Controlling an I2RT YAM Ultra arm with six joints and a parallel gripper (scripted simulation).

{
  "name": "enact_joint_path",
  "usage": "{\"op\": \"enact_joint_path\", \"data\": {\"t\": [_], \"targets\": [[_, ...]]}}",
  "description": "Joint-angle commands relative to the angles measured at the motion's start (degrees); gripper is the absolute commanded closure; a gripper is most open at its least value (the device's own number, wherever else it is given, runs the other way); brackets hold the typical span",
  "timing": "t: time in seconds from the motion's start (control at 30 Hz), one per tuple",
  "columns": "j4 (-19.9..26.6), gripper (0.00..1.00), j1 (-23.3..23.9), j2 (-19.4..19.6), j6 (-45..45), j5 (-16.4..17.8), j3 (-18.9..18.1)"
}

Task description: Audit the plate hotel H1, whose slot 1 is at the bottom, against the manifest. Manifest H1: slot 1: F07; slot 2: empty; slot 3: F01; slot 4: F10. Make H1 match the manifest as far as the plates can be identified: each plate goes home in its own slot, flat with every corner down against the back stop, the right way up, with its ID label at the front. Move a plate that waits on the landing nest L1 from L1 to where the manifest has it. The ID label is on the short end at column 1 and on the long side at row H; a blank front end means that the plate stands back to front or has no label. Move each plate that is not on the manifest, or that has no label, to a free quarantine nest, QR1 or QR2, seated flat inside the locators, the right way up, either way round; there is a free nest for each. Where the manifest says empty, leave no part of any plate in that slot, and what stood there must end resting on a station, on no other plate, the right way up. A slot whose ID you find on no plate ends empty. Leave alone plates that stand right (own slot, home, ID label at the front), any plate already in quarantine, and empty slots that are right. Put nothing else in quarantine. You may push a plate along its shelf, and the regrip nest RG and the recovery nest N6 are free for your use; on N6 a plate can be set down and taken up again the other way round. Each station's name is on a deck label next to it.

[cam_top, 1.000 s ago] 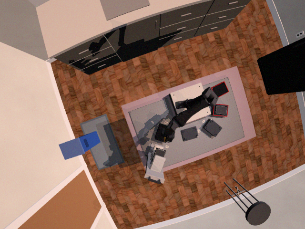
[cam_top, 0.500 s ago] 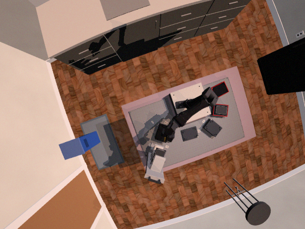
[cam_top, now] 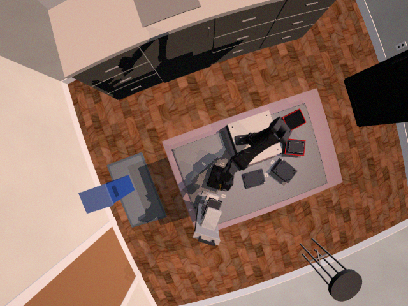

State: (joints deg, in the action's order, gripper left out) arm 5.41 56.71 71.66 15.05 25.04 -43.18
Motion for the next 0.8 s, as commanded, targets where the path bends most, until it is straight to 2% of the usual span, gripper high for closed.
{"op": "enact_joint_path", "data": {"t": [0.0, 0.77], "targets": [[-0.3, 1.00, 0.0, -0.2, -0.2, 0.0, -0.4], [-1.7, 1.00, -1.6, 2.8, -1.1, -1.3, -2.4]]}}
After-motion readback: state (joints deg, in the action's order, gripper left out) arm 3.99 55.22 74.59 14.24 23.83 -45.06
